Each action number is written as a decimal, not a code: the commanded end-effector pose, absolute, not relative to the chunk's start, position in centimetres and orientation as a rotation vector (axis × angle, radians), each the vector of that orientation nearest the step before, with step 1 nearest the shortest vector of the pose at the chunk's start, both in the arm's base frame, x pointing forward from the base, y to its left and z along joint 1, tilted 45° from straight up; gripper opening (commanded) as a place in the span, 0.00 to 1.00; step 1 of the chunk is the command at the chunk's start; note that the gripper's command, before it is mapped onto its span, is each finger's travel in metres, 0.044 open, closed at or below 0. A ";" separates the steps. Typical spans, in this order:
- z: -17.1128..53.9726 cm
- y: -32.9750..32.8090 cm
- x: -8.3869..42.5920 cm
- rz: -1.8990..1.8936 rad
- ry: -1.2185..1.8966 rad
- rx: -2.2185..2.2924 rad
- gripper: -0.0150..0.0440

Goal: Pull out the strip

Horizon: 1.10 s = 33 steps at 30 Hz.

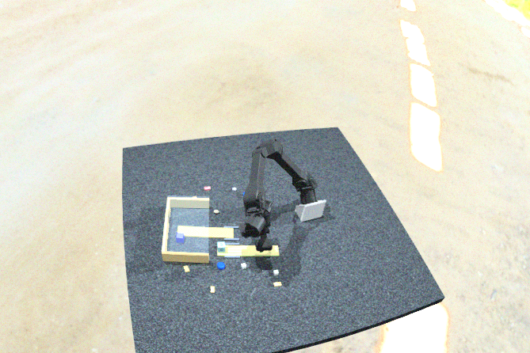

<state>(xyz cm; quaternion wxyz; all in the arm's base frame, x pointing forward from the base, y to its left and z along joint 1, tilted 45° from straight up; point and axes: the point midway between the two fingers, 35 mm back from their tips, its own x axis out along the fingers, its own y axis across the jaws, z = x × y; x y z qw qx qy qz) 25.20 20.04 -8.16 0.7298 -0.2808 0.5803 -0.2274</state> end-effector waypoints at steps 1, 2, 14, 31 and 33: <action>-7.5 20.3 26.8 -0.497 1.272 -0.623 1.00; -7.5 20.3 27.0 -0.497 1.272 -0.623 1.00; -6.3 20.8 30.4 -0.498 1.270 -0.623 1.00; -4.6 21.5 35.2 -0.498 1.267 -0.622 1.00; -4.4 21.6 35.7 -0.498 1.267 -0.622 1.00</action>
